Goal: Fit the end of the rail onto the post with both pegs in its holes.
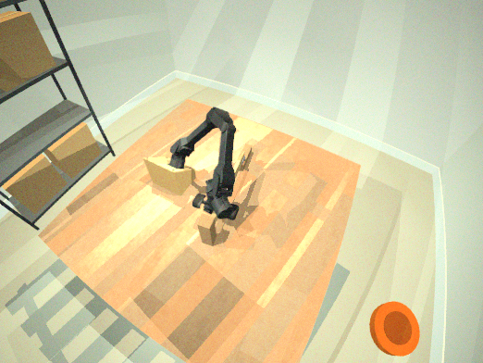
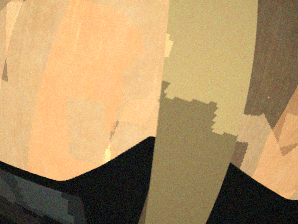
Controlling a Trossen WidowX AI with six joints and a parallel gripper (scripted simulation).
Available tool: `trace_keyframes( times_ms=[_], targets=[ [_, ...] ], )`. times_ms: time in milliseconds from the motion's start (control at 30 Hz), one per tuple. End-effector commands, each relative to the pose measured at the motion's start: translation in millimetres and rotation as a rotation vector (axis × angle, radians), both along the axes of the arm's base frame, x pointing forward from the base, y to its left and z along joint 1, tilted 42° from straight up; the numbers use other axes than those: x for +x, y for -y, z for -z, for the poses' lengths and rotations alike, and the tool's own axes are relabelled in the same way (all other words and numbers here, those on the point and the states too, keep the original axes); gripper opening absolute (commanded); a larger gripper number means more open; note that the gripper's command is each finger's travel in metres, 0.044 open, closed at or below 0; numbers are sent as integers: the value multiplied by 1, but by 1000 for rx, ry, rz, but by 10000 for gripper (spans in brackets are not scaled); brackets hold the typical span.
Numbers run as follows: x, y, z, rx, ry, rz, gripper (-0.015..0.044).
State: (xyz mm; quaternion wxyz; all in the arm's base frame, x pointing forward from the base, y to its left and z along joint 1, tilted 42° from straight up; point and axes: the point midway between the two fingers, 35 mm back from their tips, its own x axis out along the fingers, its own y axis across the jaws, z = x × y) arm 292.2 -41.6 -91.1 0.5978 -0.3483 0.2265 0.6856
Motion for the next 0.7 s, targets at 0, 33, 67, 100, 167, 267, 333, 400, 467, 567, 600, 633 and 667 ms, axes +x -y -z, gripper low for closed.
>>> trace_keyframes(
  times_ms=[0, 33, 67, 100, 167, 267, 333, 400, 467, 567, 600, 633, 667],
  targets=[
    [2, 3, 1, -5, 5, 2, 0],
    [2, 3, 1, -5, 5, 2, 0],
    [2, 4, 1, -5, 5, 2, 0],
    [2, 4, 1, -5, 5, 2, 0],
    [0, 1, 1, 0, 0, 0, 26],
    [0, 1, 1, 0, 0, 0, 105],
    [0, 1, 1, 0, 0, 0, 157],
    [0, 1, 1, 0, 0, 0, 210],
    [0, 1, 1, 0, 0, 0, 263],
    [0, 1, 1, 0, 0, 0, 341],
    [0, 1, 1, 0, 0, 0, 368],
    [0, 1, 1, 0, 0, 0, 394],
    [0, 1, 1, 0, 0, 0, 420]
  ],
)
